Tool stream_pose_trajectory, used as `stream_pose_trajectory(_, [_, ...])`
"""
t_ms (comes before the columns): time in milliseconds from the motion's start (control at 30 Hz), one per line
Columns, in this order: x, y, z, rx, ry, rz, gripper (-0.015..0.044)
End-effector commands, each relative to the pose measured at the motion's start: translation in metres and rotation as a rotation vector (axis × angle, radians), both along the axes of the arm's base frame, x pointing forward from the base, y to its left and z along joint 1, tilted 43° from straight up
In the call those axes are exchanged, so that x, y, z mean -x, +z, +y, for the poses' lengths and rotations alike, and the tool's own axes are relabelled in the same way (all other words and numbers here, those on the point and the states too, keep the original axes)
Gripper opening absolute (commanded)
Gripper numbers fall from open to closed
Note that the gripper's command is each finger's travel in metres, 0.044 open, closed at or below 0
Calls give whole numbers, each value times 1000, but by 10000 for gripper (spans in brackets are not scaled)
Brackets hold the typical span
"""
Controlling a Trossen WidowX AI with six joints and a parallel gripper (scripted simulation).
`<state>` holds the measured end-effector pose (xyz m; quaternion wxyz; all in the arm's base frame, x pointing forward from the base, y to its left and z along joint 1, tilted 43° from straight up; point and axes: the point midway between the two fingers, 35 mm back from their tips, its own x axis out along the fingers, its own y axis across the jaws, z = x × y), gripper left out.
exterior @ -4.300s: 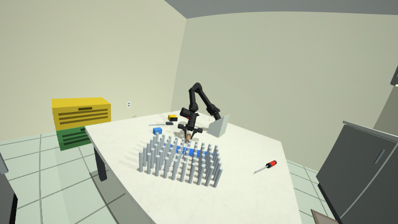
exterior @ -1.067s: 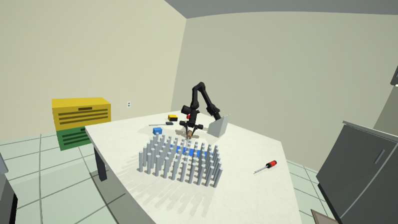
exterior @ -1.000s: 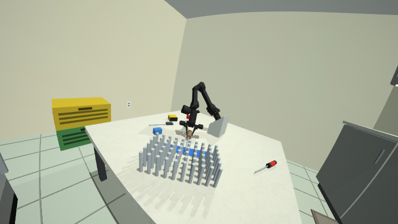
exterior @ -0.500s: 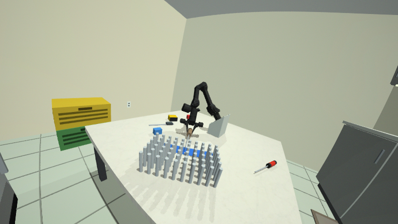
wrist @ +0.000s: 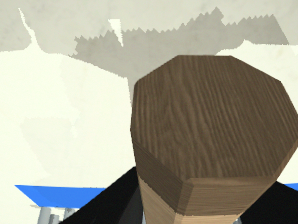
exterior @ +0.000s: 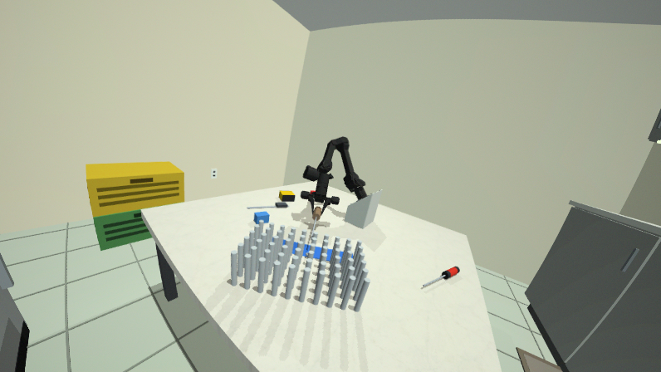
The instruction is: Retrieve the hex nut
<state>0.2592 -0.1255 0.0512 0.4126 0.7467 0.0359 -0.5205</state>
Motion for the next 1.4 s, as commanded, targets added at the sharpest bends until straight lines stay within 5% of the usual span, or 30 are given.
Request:
stream_pose_trajectory(0, [-7, 17, 12, 1, -2, -16, 0])
stream_pose_trajectory(567, [-6, 77, 68, 5, -3, -25, 0])
stream_pose_trajectory(1367, [-50, 7, 167, -44, 411, 225, 0])
